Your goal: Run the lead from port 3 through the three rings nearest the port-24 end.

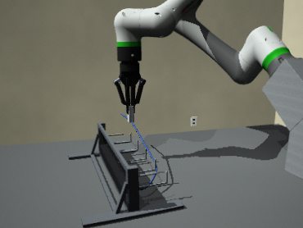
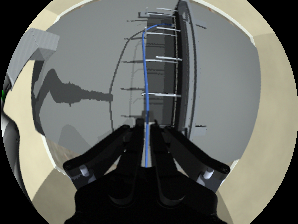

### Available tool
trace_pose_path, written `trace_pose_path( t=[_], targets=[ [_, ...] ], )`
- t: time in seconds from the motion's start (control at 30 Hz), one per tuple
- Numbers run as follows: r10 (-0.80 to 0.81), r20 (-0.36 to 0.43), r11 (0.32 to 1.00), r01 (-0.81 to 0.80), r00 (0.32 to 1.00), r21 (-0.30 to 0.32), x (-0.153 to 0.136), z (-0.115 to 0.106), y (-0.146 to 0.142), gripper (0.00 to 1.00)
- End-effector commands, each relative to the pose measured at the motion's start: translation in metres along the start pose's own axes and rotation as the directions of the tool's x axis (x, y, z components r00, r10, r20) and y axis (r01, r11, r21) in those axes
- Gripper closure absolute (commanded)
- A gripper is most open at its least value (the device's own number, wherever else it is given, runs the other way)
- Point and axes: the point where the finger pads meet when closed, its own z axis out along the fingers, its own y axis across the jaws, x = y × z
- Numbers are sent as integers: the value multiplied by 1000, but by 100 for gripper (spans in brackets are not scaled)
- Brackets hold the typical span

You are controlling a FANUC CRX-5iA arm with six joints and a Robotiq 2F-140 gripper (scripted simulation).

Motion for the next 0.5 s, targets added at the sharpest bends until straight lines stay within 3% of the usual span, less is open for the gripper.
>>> trace_pose_path(
  t=[0.0, 0.47],
  targets=[
    [2, 6, 1000, -2, 1000, -3, -4, -2, 2, 100],
    [-6, 6, 1000, 6, 1000, -3, -10, -2, 3, 100]
  ],
)
